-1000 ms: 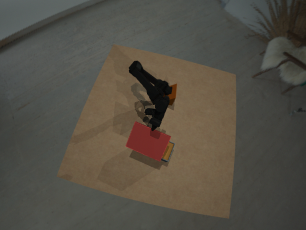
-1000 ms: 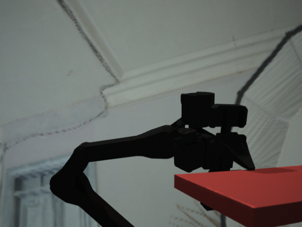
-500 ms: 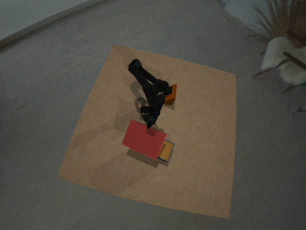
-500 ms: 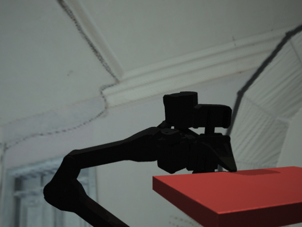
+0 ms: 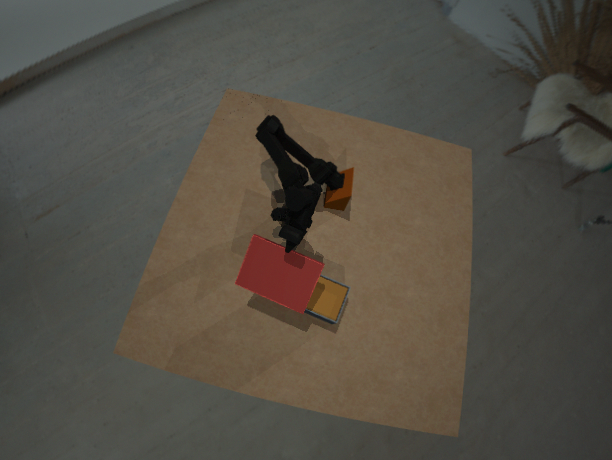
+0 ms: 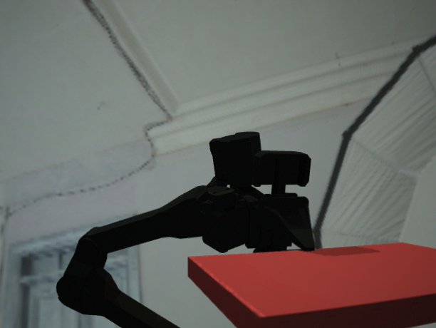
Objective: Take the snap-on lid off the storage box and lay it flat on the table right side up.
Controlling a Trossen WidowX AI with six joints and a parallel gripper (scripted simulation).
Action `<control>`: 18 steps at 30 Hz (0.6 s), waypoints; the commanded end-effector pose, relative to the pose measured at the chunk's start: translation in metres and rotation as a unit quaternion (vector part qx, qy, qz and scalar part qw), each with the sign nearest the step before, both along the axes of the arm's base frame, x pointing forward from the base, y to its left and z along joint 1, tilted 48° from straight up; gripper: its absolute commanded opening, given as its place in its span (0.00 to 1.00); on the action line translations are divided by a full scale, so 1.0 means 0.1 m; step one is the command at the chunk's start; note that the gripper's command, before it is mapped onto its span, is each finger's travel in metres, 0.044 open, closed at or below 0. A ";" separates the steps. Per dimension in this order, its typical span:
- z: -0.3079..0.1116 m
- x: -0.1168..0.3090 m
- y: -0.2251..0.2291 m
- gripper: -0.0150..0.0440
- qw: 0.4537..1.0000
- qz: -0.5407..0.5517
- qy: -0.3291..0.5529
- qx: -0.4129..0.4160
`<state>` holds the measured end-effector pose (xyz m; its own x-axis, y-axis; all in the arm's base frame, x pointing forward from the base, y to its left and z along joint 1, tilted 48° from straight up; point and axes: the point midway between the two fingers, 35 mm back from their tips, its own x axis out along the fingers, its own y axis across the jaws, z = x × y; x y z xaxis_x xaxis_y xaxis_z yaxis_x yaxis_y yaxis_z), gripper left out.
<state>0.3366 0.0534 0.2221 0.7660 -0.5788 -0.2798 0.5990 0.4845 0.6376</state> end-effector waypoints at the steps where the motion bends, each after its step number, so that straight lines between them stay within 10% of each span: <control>1: 0.07 -0.03 -0.03 0.25 1.000 0.004 -0.001 0.002; 18: 0.30 -0.13 -0.25 0.25 1.000 0.004 -0.001 0.001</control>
